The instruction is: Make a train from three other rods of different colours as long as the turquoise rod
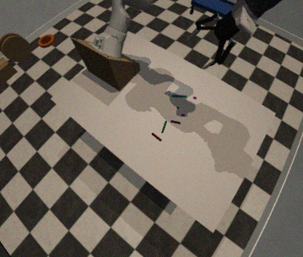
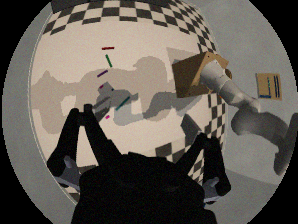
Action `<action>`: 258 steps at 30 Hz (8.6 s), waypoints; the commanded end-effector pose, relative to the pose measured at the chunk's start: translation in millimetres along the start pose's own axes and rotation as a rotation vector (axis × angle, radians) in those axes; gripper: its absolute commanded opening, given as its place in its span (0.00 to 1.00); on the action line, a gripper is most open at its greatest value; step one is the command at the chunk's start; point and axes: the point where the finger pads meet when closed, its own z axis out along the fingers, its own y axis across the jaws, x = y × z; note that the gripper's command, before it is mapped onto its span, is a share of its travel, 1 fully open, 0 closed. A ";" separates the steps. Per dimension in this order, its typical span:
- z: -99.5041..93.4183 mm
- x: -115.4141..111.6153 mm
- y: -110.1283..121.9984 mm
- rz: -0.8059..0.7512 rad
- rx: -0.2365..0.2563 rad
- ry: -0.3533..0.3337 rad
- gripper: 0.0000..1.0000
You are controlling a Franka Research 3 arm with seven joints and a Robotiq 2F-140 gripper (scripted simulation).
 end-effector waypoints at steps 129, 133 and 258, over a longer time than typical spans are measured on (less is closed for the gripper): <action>186.2 18.4 -165.0 -1.766 0.497 0.087 1.00; 226.6 38.2 -167.2 -1.797 0.535 0.086 1.00; 308.2 78.6 -156.7 -1.747 0.575 0.078 1.00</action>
